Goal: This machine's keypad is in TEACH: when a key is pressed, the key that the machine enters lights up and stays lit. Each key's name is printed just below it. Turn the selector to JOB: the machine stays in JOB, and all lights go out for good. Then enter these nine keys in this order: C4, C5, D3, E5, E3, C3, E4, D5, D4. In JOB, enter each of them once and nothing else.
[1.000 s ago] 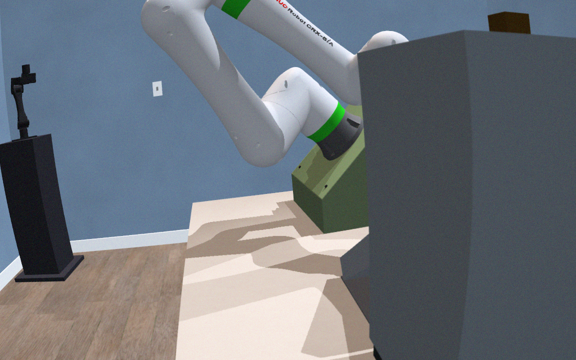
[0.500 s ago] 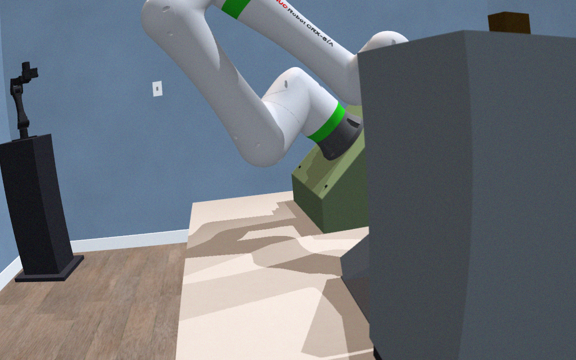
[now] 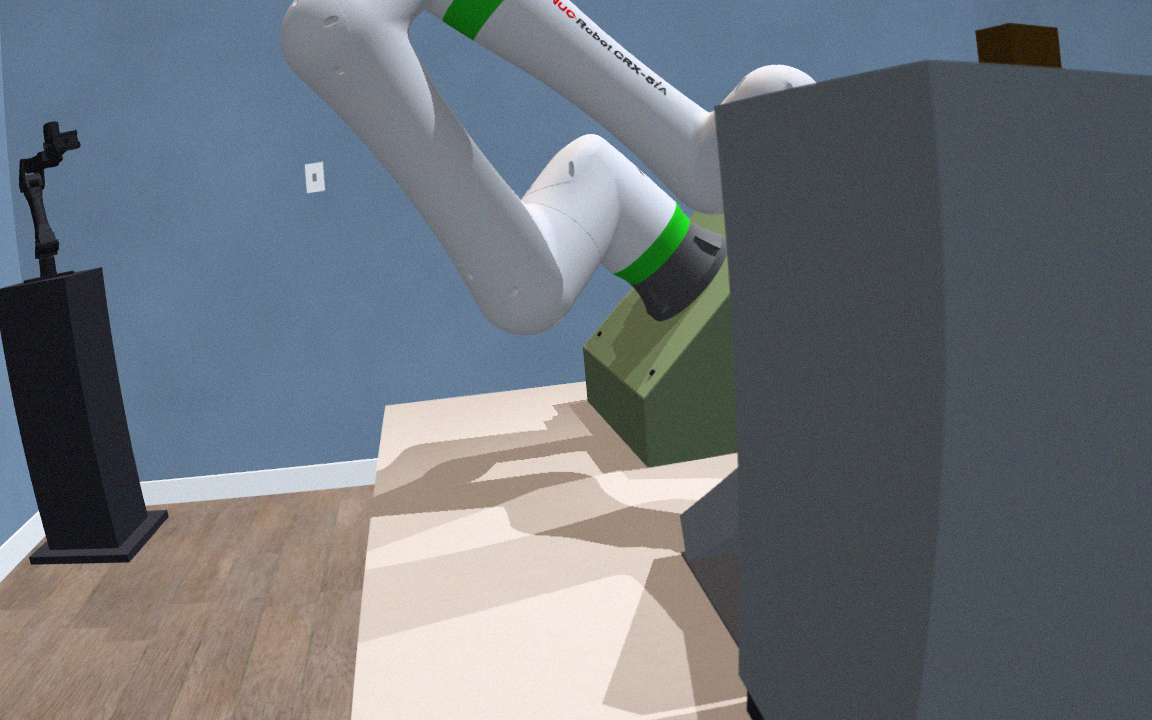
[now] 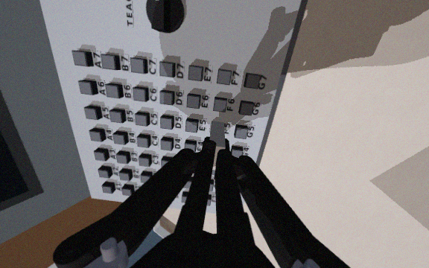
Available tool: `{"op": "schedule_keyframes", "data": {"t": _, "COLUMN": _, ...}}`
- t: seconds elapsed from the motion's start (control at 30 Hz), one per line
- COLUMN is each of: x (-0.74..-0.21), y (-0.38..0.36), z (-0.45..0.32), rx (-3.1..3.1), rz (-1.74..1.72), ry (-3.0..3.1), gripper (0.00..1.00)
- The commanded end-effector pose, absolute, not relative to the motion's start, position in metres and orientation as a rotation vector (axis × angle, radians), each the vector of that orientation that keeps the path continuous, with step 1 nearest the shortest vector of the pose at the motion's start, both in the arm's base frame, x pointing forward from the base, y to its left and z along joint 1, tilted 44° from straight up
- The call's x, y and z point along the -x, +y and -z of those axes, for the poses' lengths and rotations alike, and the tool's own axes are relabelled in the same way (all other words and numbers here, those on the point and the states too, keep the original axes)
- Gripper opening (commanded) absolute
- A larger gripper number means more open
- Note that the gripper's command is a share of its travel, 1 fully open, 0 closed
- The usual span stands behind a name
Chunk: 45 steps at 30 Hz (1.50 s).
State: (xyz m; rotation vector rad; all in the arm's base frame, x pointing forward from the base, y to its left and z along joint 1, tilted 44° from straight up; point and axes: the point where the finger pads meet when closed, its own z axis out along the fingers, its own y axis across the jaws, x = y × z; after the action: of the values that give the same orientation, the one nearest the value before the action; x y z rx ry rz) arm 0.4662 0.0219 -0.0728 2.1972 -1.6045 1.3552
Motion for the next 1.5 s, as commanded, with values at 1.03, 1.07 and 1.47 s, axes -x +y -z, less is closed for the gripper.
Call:
{"op": "schedule_keyframes", "data": {"t": 1.03, "x": -0.4724, "y": 0.0167, "z": 0.0790, "rx": -2.198, "rz": -1.355, "ry": -1.605, "gripper": 0.00}}
{"op": "schedule_keyframes", "data": {"t": 1.07, "x": -0.4724, "y": 0.0167, "z": 0.0790, "rx": -2.198, "rz": -1.355, "ry": -1.605, "gripper": 0.00}}
{"op": "schedule_keyframes", "data": {"t": 1.47, "x": -0.4724, "y": 0.0167, "z": 0.0790, "rx": -2.198, "rz": -1.355, "ry": -1.605, "gripper": 0.00}}
